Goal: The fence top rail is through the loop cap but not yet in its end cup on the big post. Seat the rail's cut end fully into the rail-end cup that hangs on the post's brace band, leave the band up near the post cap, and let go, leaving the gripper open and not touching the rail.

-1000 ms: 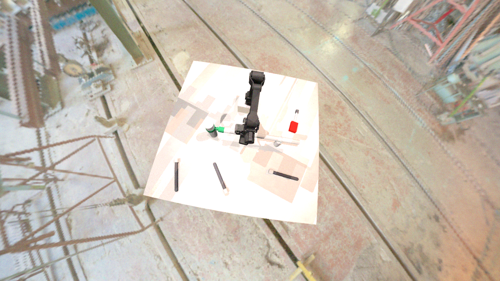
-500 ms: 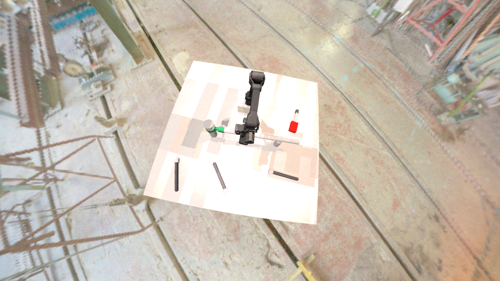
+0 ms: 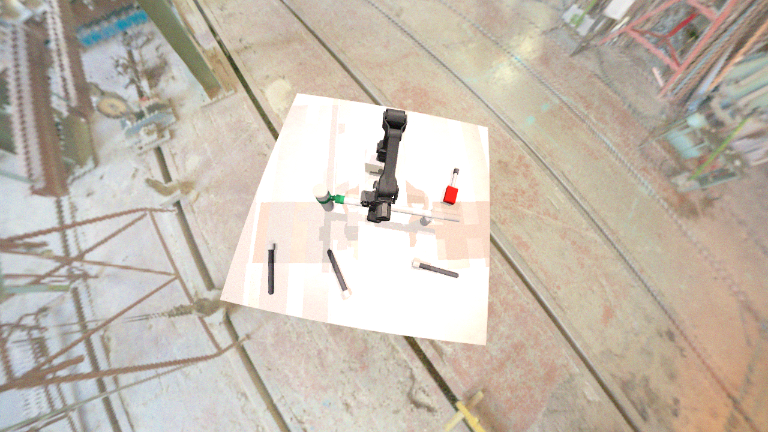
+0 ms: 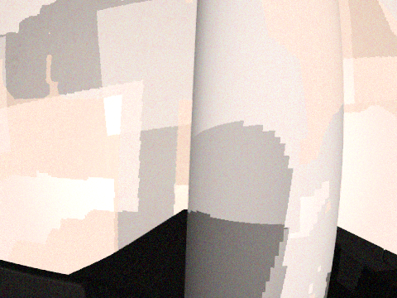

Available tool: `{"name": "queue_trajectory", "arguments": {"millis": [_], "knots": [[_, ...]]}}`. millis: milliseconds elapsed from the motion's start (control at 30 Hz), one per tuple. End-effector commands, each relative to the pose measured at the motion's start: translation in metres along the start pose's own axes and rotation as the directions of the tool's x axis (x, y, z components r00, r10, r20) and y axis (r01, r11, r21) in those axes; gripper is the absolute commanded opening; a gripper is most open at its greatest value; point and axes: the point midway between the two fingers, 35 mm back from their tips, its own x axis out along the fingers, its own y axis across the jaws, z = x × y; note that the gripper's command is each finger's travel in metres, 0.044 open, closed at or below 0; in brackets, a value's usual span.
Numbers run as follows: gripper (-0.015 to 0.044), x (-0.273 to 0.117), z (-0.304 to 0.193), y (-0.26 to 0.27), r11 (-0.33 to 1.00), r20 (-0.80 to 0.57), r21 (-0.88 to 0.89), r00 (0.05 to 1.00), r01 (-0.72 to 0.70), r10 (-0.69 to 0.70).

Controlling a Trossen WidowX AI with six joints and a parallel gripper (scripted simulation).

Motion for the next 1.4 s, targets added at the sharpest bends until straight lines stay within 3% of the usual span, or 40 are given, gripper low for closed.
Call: {"name": "queue_trajectory", "arguments": {"millis": [0,1367], "knots": [[0.0000,-0.0020,0.0040,0.0007,1.000,0.011,-0.002,1.000,-0.002,0.002],[0.0000,-0.0020,0.0063,0.0007,1.000,0.005,-0.004,1.000,0.004,-0.004]]}}
